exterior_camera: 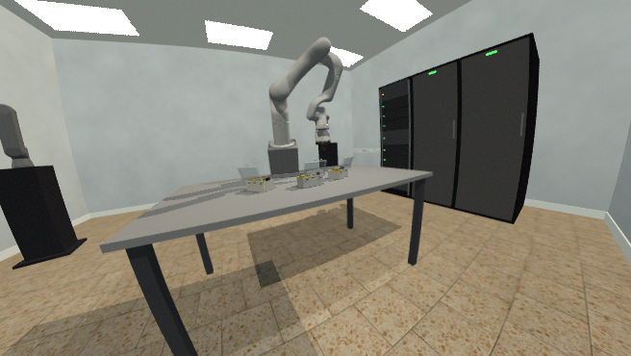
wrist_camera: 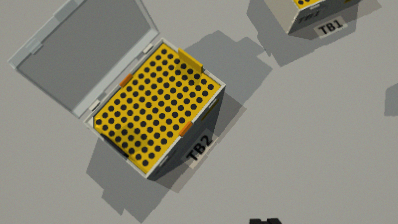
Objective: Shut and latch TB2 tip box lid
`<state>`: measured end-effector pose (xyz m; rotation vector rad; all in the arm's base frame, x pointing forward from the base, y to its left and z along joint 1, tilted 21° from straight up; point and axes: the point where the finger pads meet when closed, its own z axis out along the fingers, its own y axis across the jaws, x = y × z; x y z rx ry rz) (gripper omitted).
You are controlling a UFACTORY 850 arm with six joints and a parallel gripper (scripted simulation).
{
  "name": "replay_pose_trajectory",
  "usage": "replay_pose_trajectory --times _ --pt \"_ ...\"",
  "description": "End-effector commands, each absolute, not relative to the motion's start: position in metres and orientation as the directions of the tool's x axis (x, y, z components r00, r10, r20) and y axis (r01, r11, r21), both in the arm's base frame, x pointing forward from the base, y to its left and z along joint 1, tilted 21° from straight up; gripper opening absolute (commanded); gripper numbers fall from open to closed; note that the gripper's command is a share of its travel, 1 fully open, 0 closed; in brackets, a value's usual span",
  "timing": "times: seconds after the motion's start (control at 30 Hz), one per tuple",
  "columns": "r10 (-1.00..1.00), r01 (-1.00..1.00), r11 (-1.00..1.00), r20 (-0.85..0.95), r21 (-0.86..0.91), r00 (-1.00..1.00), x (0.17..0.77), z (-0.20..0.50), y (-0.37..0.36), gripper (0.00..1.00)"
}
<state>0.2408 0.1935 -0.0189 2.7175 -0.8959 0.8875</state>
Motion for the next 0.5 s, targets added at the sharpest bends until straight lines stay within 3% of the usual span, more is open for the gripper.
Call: replay_pose_trajectory --times 0.0,0.47 --pt "-0.474 -0.559 -0.828 0.572 -0.031 0.67 0.246 -0.017 0.194 0.0" --pt "-0.155 -0.237 -0.963 0.461 0.126 0.874 0.301 0.004 0.202 0.0"
